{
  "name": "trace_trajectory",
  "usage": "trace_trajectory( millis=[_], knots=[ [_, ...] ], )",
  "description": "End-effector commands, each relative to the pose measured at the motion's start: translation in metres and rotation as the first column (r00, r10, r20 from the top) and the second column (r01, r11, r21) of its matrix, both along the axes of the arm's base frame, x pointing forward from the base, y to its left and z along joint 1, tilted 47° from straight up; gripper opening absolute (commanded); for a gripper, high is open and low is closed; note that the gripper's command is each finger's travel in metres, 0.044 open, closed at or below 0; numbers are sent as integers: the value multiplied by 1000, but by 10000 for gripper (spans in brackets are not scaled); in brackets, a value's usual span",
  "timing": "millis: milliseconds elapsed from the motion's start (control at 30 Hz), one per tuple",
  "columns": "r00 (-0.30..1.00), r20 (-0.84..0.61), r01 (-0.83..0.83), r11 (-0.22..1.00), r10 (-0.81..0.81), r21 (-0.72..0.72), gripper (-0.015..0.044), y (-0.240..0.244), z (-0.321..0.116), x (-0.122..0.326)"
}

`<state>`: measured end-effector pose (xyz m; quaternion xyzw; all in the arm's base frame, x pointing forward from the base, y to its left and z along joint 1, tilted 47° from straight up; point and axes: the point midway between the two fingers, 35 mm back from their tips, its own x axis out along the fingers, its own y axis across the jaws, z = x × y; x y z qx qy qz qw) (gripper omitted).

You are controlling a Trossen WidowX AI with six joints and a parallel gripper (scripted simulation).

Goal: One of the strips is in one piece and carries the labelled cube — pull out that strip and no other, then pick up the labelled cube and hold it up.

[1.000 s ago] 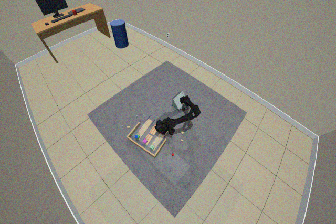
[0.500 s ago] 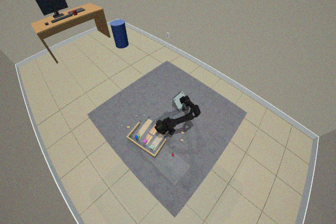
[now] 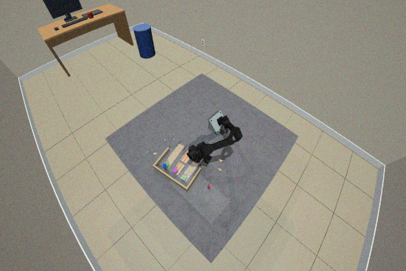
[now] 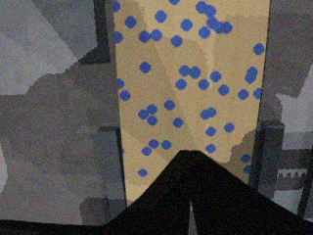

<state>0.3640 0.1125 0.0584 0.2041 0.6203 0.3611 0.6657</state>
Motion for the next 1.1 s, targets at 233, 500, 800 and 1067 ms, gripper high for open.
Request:
trace_trajectory(
  millis=[233, 500, 800, 1067],
  knots=[
    [1000, -2, -2, 1000, 2, 2, 0, 3, -1, 0],
    [1000, -2, -2, 1000, 2, 2, 0, 3, -2, 1],
    [1000, -2, -2, 1000, 2, 2, 0, 3, -3, -1],
    [1000, -3, -2, 1000, 2, 2, 0, 0, -6, -13]
  ],
)
